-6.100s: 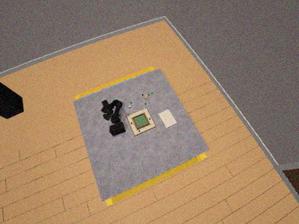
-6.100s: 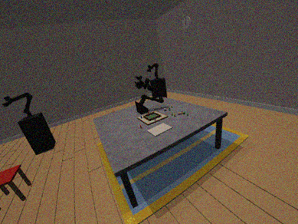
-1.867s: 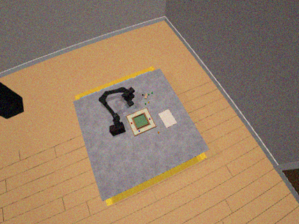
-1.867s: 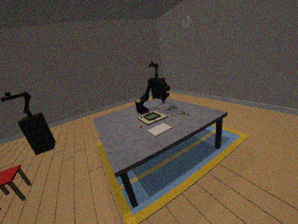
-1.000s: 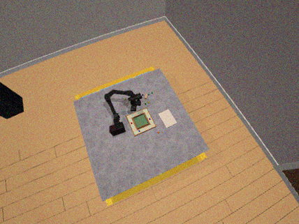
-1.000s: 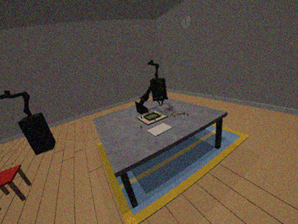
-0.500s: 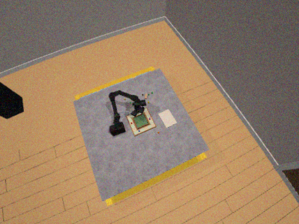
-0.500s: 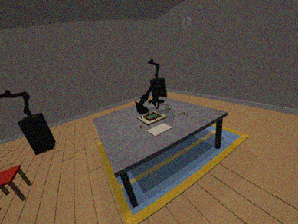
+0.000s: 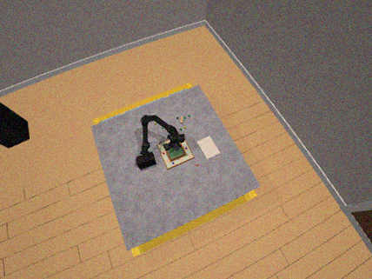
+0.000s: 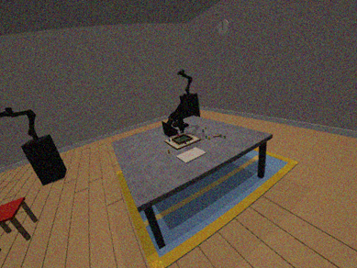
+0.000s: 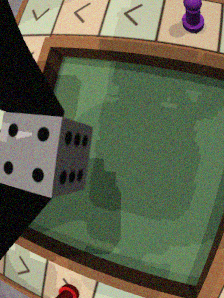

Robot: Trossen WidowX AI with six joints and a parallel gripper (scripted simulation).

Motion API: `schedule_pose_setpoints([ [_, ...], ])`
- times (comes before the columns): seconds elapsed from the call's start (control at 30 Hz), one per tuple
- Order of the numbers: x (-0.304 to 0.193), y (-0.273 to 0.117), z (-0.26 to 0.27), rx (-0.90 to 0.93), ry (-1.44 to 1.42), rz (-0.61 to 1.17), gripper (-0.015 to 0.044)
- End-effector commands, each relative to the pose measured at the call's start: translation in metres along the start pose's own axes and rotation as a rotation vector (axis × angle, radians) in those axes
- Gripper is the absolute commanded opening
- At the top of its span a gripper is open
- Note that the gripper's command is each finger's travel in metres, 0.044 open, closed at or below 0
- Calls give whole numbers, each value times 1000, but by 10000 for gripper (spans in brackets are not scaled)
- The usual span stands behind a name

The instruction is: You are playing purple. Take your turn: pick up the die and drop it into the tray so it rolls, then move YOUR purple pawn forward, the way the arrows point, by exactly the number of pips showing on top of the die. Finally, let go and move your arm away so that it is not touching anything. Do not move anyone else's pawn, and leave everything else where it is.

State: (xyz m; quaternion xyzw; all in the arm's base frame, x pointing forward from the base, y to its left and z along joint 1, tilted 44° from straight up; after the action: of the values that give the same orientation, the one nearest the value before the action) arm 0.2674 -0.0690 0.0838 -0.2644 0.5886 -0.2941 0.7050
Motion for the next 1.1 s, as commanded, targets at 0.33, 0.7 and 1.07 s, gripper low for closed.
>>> schedule_pose_setpoints([
  [0.33,0,11,-4,-93,100,-159,0],
  [0.7,-24,28,-4,-167,101,-512,0],
  [1.07,-46,45,-9,-87,91,-836,0],
])
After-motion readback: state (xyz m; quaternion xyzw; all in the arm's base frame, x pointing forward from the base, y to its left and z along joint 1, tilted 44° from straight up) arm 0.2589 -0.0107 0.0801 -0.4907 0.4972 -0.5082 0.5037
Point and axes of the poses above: the point midway between the two fingers, 35 mm back from their tips, its own y axis out along the fingers, its own z axis across the jaws, x = y × z, the point moved 8 cm from there along -y, back along the fingers, and after that the axes turned 3 degrees about -y, right-handed, at the moved point
